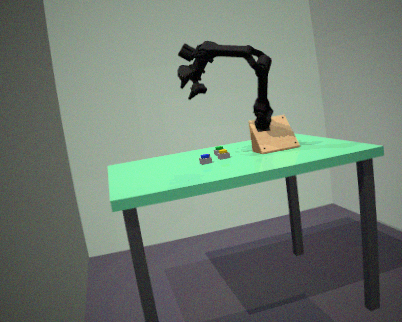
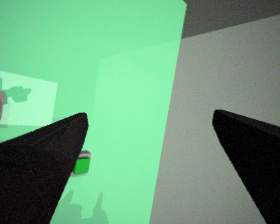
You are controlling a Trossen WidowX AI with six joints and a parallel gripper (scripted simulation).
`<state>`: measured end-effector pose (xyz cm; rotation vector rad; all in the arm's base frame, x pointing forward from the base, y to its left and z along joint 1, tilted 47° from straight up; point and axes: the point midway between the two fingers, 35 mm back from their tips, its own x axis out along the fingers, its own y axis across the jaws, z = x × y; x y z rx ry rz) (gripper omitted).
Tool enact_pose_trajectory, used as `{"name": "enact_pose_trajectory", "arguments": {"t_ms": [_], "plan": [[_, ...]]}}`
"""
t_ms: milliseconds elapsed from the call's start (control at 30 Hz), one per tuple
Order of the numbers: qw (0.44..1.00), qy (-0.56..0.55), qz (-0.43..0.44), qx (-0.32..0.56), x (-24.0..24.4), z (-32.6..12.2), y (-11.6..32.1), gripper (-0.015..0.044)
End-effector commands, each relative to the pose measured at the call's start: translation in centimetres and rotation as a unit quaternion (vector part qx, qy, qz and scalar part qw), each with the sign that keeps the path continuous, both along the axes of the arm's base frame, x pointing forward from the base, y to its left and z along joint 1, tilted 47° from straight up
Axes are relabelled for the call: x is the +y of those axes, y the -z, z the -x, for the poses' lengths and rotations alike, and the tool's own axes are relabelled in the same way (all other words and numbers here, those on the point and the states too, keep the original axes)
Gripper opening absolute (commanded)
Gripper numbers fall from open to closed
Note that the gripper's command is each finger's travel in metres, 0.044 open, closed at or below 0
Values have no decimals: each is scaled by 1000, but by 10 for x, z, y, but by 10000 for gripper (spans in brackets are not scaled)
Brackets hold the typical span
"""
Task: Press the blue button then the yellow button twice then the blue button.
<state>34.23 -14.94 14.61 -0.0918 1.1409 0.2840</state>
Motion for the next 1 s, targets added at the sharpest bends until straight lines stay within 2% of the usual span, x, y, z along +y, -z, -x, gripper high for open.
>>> {"name": "enact_pose_trajectory", "arguments": {"t_ms": [0,200,400,600,867,967], "plan": [[989,-17,-127,73,66,2,38,400],[919,-9,-310,243,174,30,80,400],[915,-7,-316,250,177,31,81,400],[915,-8,-317,250,221,34,121,242],[915,-8,-317,250,222,35,123,32],[915,-8,-317,250,222,35,123,20]]}}
